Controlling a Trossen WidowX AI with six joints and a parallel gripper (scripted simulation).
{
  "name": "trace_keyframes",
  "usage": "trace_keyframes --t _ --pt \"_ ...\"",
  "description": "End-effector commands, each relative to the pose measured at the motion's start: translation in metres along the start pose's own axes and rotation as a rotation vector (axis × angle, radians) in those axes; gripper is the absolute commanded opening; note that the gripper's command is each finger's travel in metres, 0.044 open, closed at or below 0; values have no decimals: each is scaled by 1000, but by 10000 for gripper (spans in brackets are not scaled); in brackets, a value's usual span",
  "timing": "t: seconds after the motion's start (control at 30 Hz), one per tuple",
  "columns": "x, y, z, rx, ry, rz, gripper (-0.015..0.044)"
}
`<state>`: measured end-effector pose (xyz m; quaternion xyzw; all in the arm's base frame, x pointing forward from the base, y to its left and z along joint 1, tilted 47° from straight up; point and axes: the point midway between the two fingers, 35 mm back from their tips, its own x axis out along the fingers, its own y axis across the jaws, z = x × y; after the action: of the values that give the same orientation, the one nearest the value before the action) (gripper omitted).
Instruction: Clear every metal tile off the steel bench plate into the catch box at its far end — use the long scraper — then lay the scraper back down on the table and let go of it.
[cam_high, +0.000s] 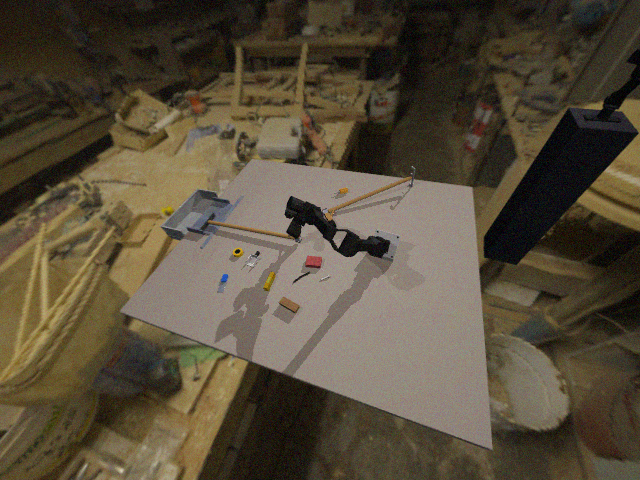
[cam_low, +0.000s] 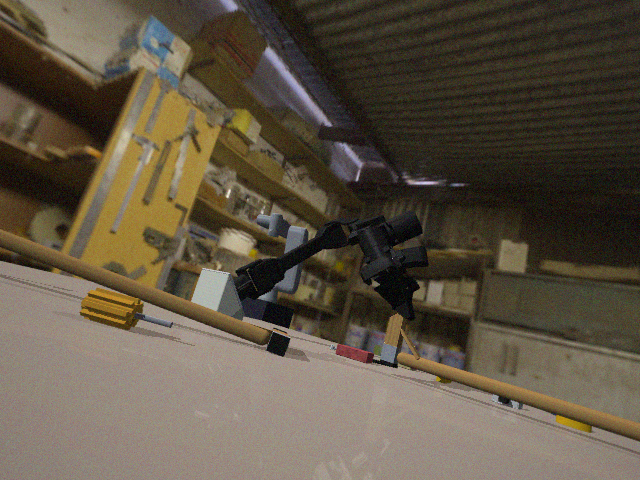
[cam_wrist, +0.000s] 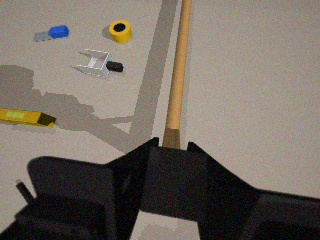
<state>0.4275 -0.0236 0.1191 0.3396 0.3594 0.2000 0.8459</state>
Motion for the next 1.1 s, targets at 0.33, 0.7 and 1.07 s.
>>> trace_keyframes --t 0.33,0.7,1.07 --pt "-15 0 -14 -8 -10 -1 0" --pt "-24 0 -26 -8 -11 -1 0" --pt "-32 0 -38 -7 -12 -1 0"
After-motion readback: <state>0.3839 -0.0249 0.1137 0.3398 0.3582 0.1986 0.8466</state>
